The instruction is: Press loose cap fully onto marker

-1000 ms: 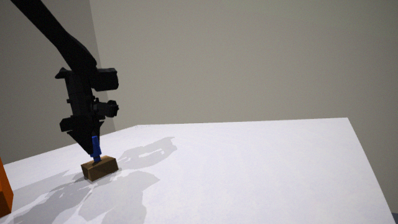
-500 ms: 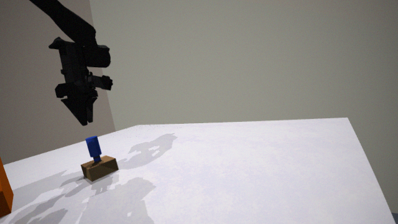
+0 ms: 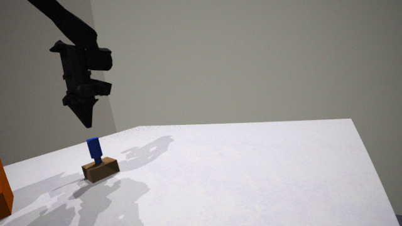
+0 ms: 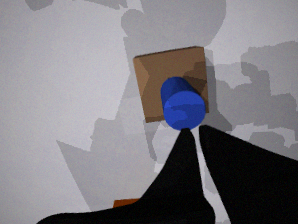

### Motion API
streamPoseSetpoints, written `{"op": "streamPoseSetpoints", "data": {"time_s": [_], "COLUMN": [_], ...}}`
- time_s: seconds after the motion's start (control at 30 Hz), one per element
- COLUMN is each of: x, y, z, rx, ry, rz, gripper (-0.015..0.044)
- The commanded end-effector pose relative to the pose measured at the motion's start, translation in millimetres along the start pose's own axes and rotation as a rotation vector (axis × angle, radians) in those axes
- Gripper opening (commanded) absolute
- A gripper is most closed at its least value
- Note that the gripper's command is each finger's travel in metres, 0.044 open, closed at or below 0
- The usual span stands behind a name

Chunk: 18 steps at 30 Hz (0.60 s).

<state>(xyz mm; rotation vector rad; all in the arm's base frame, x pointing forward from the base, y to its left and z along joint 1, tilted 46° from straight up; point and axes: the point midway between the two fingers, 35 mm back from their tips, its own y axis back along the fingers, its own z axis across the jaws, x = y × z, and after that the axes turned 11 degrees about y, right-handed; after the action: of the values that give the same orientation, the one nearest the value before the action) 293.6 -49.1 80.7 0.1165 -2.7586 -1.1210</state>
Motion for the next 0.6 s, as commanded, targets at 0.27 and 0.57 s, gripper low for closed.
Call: {"op": "streamPoseSetpoints", "data": {"time_s": [0.27, 0.57], "x": [-0.3, -0.3], "y": [-2.7, -15.5], "z": [-0.1, -0.3], "rx": [0.003, 0.003], "ry": [0.005, 0.005], "rz": [-0.001, -0.001], "gripper": [0.0, 0.0]}}
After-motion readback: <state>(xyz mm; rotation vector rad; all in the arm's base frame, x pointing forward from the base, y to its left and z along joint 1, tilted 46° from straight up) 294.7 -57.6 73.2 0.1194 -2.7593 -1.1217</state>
